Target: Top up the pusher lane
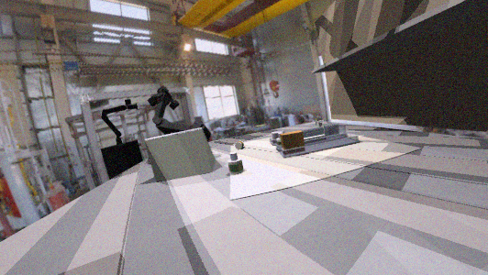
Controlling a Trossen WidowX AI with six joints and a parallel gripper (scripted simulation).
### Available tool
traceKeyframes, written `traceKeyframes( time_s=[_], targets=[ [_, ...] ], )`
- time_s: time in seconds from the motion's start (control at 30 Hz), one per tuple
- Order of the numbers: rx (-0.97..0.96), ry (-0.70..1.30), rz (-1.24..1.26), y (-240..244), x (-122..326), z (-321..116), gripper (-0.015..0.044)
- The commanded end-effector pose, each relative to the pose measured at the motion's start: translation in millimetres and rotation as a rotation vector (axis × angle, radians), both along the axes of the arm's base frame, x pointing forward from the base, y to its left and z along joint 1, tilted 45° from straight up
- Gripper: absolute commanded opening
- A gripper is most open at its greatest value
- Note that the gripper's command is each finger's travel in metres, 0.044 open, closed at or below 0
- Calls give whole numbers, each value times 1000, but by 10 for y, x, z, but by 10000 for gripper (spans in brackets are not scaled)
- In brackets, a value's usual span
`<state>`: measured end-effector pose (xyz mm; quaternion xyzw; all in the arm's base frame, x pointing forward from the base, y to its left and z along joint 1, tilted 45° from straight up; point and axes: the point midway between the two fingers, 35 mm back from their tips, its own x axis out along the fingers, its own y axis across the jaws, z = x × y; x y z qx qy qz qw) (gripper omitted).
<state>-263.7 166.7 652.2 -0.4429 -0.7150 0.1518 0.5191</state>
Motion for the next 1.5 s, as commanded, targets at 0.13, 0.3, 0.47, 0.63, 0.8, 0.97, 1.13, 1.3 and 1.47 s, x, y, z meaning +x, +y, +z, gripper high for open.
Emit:
traceKeyframes(
  time_s=[0.13,0.3,0.47,0.63,0.8,0.97,1.13,1.3,1.47],
  targets=[
    [101,186,-91,-122,963,331,440],
    [172,384,-120,-324,1807,488,440],
    [241,546,-173,-548,2571,518,440],
    [306,688,-271,-830,3335,434,440],
    [372,834,-369,-1172,4049,239,440],
    [451,998,-463,-1584,4718,-77,440],
    [521,1159,-559,-2013,5280,-494,440],
    [561,1306,-665,-2410,5729,-986,440],
    [593,1466,-766,-2806,6080,-1564,440]
  ],
)
